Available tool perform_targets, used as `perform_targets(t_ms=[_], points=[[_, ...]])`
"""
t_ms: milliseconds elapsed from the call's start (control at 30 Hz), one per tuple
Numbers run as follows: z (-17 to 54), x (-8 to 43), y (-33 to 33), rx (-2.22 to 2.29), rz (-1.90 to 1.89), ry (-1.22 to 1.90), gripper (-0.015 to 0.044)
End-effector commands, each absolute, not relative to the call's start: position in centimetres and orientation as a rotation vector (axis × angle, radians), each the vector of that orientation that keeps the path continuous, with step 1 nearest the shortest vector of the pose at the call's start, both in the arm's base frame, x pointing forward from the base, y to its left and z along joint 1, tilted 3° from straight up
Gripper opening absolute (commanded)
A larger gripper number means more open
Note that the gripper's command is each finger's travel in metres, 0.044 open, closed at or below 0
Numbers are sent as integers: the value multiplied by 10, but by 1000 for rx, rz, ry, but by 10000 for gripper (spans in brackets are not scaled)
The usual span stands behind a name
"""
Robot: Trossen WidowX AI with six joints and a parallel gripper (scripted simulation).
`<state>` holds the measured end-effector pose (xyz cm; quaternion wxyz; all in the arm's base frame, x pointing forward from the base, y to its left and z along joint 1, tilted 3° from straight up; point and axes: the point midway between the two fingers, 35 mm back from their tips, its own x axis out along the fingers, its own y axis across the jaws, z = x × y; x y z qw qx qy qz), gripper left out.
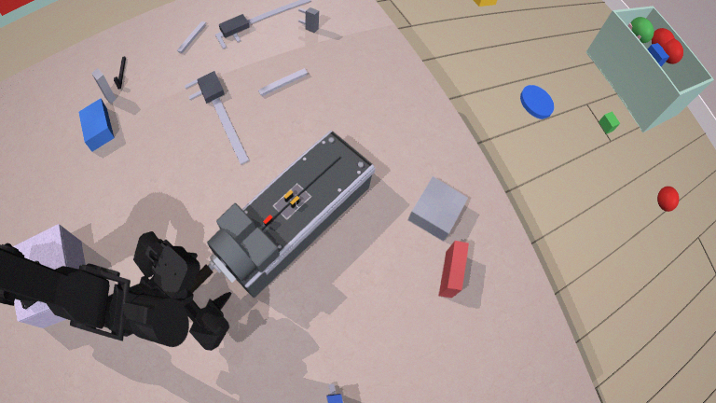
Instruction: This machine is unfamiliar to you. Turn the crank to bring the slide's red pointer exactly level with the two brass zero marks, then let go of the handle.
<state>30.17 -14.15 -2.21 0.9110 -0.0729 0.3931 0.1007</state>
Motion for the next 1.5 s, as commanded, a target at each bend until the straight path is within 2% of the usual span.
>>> perform_targets(t_ms=[0,600,1000,1100,1467], points=[[-22,302,-142,-150,207,811,440],[33,304,-140,-151,208,809,440],[133,306,-134,-154,213,806,440],[139,305,-133,-157,215,806,440],[150,339,-132,-510,417,817,440]])
